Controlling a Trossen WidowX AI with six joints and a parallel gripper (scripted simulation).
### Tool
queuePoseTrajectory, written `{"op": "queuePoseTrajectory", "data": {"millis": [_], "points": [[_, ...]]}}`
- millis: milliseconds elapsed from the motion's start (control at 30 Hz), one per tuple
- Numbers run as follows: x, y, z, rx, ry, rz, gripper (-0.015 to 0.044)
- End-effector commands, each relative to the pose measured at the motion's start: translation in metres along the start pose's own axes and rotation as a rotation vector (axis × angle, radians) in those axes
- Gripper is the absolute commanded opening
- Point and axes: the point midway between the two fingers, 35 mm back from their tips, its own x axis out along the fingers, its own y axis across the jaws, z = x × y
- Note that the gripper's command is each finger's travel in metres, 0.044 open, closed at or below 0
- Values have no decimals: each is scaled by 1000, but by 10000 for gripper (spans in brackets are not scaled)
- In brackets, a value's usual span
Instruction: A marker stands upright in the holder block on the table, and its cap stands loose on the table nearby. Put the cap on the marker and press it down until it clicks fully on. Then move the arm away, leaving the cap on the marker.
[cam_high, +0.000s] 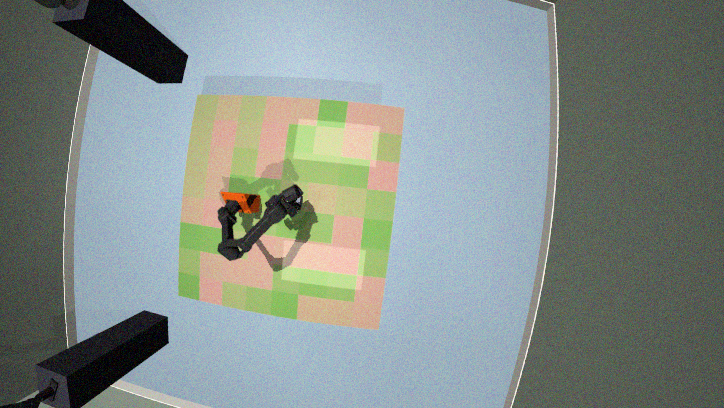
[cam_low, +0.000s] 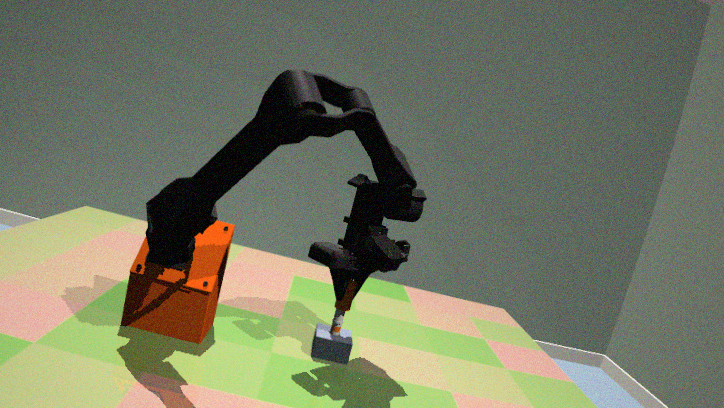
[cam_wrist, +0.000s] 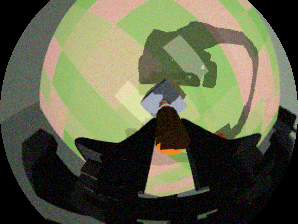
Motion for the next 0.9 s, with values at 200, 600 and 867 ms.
{"op": "queuePoseTrajectory", "data": {"millis": [200, 600, 867], "points": [[18, 0, -1, -3, -1, -5, 0], [25, -1, -1, -3, -2, -5, 0], [24, -1, -1, 0, 2, -4, 105]]}}
